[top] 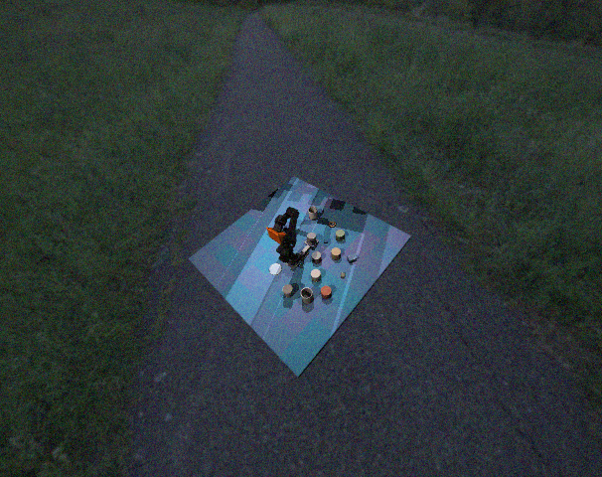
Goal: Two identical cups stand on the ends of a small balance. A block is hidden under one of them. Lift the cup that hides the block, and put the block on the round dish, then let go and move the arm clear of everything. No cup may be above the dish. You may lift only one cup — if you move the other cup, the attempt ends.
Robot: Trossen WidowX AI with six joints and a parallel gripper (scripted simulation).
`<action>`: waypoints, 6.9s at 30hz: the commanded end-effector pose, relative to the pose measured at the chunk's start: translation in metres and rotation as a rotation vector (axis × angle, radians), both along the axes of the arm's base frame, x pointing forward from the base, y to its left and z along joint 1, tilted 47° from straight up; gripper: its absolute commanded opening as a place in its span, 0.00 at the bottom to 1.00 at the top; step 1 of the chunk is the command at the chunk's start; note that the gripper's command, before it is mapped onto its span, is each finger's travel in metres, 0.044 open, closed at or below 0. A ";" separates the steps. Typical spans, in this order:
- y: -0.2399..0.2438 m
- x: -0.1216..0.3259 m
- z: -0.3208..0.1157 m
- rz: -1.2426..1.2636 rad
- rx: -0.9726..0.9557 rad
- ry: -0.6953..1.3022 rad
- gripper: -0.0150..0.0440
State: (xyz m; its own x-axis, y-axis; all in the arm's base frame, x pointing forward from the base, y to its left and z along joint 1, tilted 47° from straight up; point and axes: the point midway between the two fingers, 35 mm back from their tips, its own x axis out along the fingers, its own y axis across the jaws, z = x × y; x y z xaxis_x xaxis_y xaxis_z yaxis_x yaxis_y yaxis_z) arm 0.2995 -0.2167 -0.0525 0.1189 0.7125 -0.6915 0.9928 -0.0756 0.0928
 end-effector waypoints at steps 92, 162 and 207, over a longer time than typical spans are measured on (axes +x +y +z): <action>-0.036 -0.026 0.015 -0.014 -0.007 0.009 0.25; 0.018 -0.212 -0.168 0.042 -0.008 -0.006 0.25; -0.047 -0.171 -0.097 0.341 -0.141 -0.291 0.69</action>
